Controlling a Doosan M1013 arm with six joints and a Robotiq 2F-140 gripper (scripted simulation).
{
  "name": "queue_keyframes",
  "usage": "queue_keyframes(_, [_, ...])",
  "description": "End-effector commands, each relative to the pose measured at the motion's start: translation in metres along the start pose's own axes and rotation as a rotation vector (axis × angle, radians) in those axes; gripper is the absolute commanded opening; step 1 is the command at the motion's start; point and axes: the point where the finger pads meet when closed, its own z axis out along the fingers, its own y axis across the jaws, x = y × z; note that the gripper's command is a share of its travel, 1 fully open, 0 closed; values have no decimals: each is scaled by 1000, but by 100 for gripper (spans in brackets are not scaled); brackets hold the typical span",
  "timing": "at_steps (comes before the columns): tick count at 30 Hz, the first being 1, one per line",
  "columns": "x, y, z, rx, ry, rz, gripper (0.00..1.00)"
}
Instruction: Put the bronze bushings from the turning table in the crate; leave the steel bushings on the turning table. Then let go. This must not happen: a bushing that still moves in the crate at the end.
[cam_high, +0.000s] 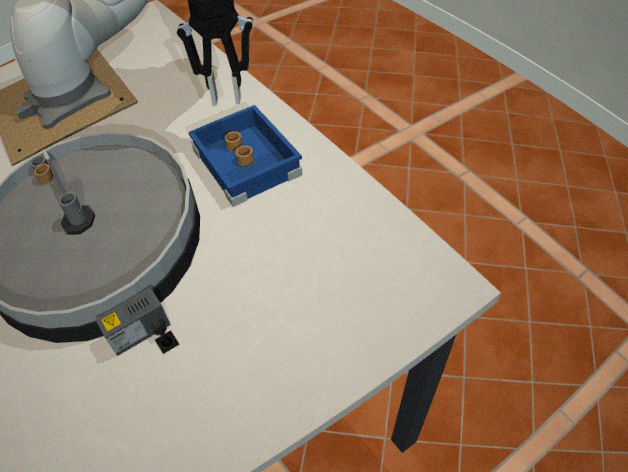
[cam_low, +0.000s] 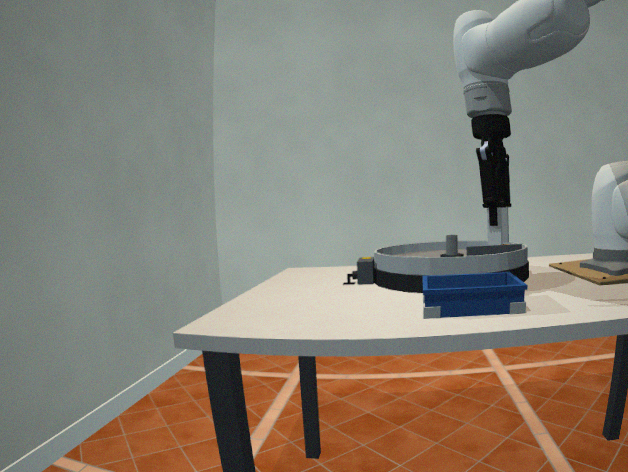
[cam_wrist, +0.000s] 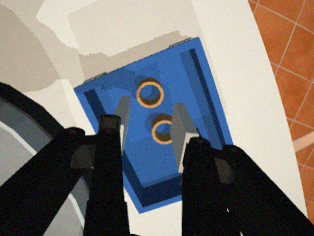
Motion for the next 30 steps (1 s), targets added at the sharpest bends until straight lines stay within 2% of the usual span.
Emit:
queue_keyframes(1, [0,0,-8,0,0,0,24])
queue_keyframes(9, [0,0,-22,0,0,0,24])
queue_keyframes(30, [0,0,-22,0,0,0,24])
